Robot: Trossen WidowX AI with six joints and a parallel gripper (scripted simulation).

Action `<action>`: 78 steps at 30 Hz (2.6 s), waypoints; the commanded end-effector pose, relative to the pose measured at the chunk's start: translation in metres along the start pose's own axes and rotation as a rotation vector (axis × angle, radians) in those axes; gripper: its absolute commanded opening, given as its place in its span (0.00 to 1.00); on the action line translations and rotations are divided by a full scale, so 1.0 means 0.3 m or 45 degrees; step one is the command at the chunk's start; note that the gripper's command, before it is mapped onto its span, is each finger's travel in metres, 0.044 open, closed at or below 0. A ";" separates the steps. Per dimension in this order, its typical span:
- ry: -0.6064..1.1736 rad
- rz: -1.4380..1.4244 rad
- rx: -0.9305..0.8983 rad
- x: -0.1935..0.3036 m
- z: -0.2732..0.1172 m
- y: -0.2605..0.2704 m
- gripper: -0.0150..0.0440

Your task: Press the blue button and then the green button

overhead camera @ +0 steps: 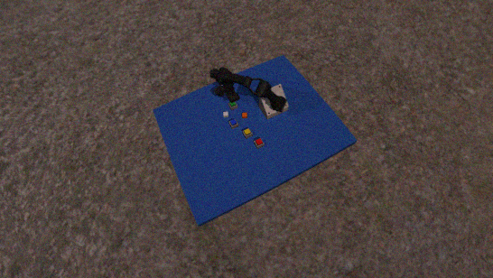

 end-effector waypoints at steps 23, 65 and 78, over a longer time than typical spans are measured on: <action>0.001 -0.007 -0.011 0.056 0.244 -0.079 0.29; 0.001 -0.006 -0.010 0.057 0.214 -0.079 0.29; -0.011 0.011 0.052 -0.178 0.042 0.591 0.87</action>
Point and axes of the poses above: the point midway between the two fingers, 35 mm back from their tips, its own z axis out along the fingers, its own y axis across the jaws, x = y × z, the point moved 2 cm from there along -z, back along the fingers, and after that the axes turned 1 degree about -z, right-handed, at the moved point
